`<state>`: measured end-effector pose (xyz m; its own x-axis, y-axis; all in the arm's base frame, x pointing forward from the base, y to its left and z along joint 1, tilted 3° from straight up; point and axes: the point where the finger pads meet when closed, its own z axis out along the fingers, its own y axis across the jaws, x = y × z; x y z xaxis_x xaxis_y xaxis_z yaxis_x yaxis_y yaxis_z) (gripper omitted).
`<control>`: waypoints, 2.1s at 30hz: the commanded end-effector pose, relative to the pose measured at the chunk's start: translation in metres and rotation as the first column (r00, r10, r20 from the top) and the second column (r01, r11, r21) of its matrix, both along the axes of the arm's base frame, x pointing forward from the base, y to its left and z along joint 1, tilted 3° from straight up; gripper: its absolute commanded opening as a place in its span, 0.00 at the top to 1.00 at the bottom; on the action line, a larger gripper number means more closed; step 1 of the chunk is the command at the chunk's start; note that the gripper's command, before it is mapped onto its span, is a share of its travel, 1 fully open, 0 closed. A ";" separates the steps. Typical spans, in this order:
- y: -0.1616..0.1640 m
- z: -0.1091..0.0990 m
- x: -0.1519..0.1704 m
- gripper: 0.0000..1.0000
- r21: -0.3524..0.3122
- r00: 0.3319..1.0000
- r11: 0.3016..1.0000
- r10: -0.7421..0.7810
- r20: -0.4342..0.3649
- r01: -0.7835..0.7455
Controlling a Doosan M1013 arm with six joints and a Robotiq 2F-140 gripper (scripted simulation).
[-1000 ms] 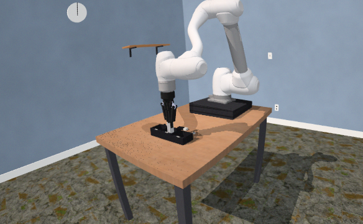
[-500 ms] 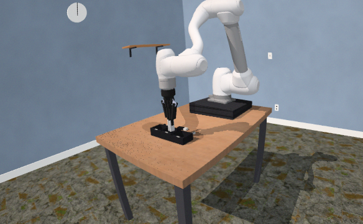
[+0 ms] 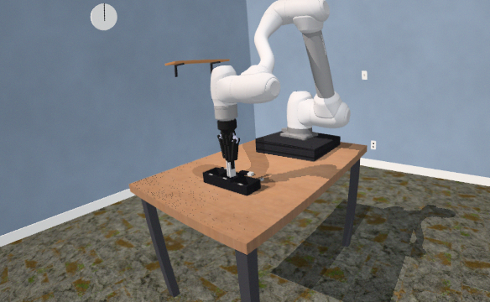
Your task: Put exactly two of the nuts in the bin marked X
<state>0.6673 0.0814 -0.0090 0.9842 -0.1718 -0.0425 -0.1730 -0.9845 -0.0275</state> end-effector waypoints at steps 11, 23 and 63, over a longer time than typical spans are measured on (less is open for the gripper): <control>0.002 0.005 0.005 0.95 0.002 1.000 1.000 -0.002 0.007 0.002; 0.002 0.005 0.005 0.95 0.002 1.000 1.000 -0.002 0.007 0.002; 0.001 0.034 0.006 0.95 0.002 1.000 1.000 -0.002 0.007 0.002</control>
